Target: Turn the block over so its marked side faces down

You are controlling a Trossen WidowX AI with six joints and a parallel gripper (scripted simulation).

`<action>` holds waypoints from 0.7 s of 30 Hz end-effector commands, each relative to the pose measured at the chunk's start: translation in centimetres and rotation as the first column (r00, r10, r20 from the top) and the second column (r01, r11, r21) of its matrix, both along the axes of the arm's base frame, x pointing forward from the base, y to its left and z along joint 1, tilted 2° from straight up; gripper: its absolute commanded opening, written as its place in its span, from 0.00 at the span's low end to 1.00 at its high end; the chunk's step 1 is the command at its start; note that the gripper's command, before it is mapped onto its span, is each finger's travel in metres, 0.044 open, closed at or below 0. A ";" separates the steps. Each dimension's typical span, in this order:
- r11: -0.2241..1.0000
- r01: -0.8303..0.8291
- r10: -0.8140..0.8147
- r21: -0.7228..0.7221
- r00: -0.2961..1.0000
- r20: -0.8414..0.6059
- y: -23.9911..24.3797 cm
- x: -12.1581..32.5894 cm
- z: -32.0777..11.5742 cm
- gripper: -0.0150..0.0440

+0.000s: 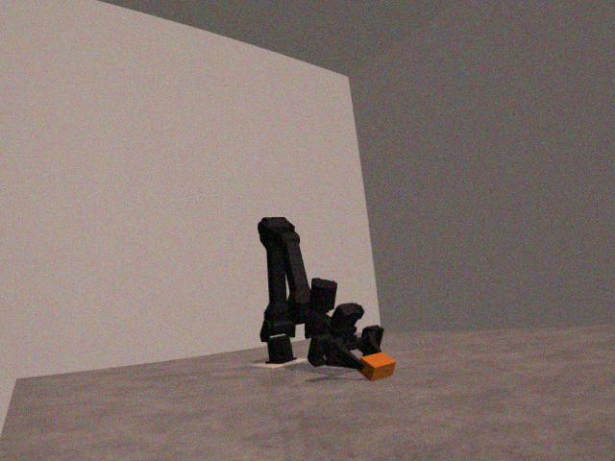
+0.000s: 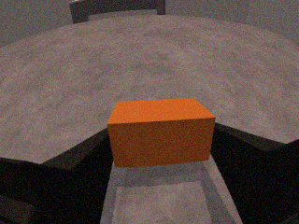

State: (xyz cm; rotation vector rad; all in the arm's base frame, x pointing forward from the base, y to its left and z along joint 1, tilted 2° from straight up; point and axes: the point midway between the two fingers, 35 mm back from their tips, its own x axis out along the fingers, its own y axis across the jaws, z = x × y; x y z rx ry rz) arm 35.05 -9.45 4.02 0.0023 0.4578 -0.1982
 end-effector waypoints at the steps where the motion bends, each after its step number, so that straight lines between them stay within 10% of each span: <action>1: 1.000 -0.006 0.006 -0.005 1.000 0.026 0.2 -0.4 0.0 0.25; 17: 1.000 -0.007 0.008 -0.010 0.999 0.054 0.2 -0.5 0.3 0.25; 21: 1.000 -0.007 0.008 -0.010 0.999 0.054 0.2 -0.5 0.3 0.43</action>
